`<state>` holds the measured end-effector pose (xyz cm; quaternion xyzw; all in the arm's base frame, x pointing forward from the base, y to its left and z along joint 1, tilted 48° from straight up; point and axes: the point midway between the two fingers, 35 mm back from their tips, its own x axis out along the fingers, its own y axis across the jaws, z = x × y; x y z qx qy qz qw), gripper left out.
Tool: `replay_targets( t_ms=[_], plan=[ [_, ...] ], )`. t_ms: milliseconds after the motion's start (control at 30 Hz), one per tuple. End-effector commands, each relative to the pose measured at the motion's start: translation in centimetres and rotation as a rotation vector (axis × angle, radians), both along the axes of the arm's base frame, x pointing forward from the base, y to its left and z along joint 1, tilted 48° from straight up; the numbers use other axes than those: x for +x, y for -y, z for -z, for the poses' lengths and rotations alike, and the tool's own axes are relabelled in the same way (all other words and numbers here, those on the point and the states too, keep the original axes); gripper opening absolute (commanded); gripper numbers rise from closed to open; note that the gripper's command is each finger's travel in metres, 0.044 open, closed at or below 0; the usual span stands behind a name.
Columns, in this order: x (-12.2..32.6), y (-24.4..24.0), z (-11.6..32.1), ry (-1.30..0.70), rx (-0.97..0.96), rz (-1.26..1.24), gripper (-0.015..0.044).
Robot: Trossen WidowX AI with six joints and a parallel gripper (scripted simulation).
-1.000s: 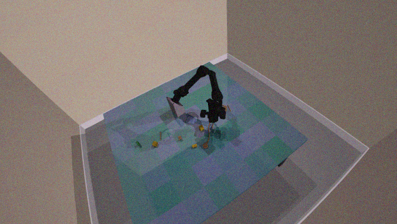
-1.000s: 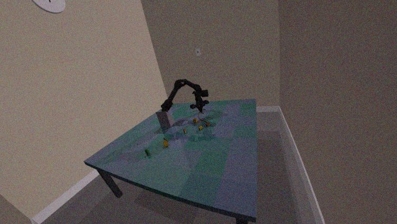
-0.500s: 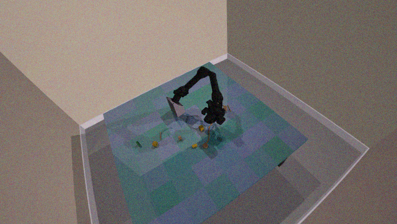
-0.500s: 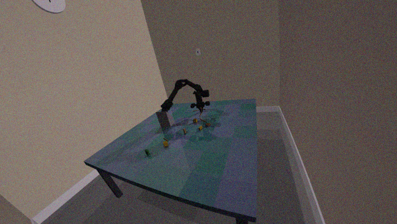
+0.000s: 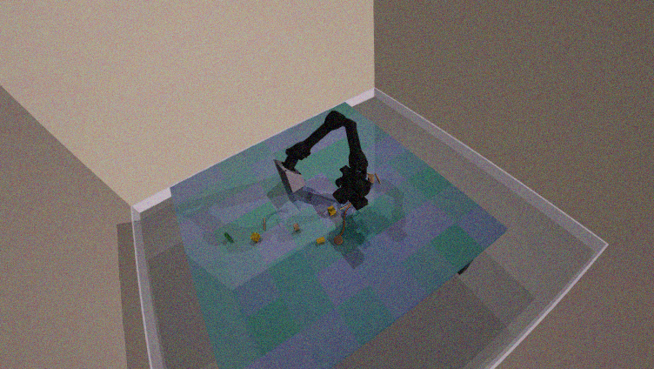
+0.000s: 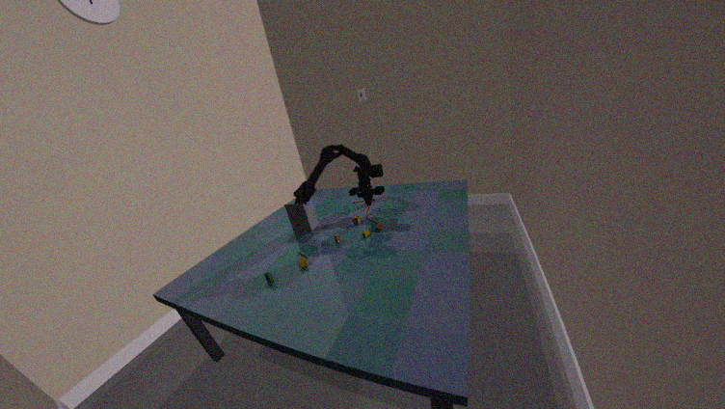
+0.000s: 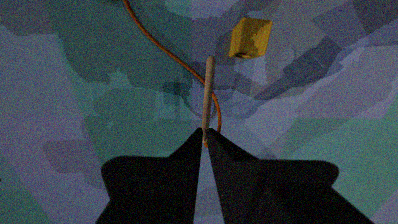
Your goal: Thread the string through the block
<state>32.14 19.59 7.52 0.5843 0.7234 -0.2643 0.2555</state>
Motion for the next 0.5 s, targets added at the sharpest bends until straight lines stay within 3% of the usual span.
replay_targets(
  t_ms=[0,467],
  plan=[
    [0.1,-0.2,-0.3,-0.007,0.003,0.007,0.0],
    [0.1,-1.4,-1.6,-0.006,0.002,0.007,0.0]
  ],
)
